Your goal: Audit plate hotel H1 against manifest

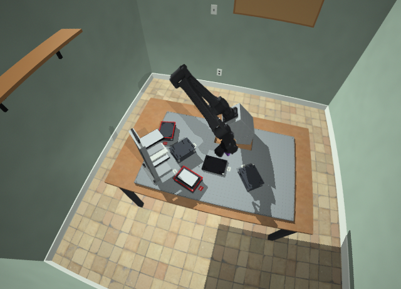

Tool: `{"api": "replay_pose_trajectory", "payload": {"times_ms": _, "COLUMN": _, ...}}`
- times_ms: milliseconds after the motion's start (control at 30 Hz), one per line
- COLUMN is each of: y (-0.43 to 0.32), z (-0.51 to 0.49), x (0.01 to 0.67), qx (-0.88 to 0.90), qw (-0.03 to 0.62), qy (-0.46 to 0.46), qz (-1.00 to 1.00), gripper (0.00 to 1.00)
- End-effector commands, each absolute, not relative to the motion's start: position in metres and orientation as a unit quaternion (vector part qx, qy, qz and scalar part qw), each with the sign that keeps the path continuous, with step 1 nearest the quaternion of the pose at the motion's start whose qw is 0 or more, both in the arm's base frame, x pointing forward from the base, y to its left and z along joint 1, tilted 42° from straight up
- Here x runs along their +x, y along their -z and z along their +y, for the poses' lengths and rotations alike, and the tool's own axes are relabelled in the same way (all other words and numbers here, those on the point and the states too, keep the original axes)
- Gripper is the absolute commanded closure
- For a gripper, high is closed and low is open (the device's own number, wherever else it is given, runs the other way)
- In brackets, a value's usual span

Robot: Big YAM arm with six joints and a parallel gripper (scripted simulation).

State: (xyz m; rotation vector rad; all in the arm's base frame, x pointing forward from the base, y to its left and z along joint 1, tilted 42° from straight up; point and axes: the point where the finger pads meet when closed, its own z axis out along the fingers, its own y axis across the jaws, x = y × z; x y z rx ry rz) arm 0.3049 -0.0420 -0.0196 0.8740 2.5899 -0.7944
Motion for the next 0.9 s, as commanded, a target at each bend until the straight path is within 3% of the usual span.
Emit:
{"api": "replay_pose_trajectory", "payload": {"times_ms": 0, "y": 0.003, "z": -0.036, "x": 0.326, "qx": 0.269, "qw": 0.152, "qy": 0.276, "qz": 0.91, "gripper": 1.0}}
{"api": "replay_pose_trajectory", "payload": {"times_ms": 667, "y": -0.041, "z": -0.038, "x": 0.314, "qx": 0.085, "qw": 0.043, "qy": 0.353, "qz": 0.931, "gripper": 1.0}}
{"api": "replay_pose_trajectory", "payload": {"times_ms": 867, "y": -0.06, "z": -0.025, "x": 0.316, "qx": 0.098, "qw": 0.056, "qy": 0.345, "qz": 0.932, "gripper": 1.0}}
